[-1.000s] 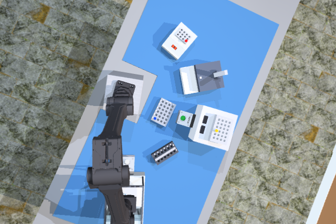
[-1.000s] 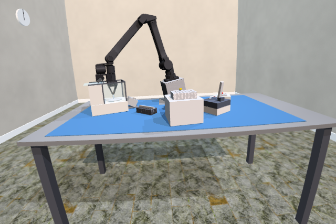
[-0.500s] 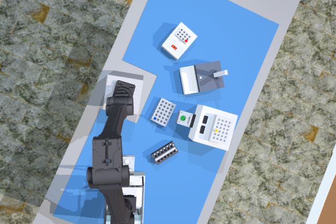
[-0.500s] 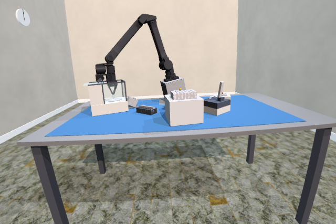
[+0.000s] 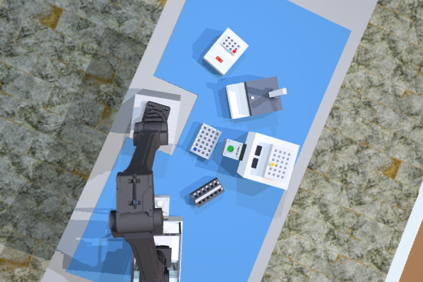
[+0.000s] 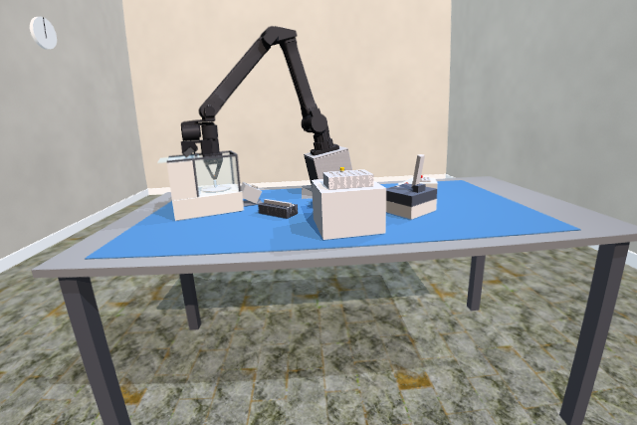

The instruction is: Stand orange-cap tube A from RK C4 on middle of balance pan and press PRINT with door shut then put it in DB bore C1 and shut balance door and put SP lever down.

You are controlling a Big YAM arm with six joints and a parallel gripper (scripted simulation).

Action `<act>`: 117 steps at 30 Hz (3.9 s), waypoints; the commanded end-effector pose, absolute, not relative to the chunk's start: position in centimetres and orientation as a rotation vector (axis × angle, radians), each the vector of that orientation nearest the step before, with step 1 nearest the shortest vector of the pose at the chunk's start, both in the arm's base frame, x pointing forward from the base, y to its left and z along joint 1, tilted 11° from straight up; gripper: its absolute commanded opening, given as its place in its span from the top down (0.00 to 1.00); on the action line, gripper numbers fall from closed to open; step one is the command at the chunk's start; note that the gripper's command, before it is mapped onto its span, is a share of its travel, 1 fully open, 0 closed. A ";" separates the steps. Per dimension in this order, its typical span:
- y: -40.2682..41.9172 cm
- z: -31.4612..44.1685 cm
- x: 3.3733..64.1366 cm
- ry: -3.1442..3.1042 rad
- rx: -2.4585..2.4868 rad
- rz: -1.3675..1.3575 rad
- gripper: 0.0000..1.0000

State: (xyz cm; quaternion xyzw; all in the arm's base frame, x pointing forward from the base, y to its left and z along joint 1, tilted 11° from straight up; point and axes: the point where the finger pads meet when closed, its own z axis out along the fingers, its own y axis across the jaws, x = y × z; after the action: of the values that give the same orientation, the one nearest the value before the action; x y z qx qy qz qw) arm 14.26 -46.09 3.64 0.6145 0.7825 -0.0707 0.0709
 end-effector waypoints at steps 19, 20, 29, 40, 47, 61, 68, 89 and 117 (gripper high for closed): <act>-46.0 3.1 13.8 2.363 1.846 -0.203 0.91; -46.0 3.1 13.8 2.363 1.846 -0.203 0.91; -46.0 3.1 13.8 2.363 1.846 -0.203 0.91; -46.9 4.7 14.5 2.338 1.834 -0.228 0.64; -46.9 4.7 14.5 2.338 1.834 -0.228 0.64; -46.9 4.7 14.5 2.338 1.834 -0.228 0.64; -46.9 4.7 14.5 2.338 1.834 -0.228 0.64; -46.9 4.7 14.5 2.338 1.834 -0.228 0.64; -47.2 8.8 14.7 2.317 1.812 -0.251 0.64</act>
State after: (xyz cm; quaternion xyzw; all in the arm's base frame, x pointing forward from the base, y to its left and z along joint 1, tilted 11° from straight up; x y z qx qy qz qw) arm 13.93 -45.07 5.49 0.6149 0.7832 -0.0664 0.0645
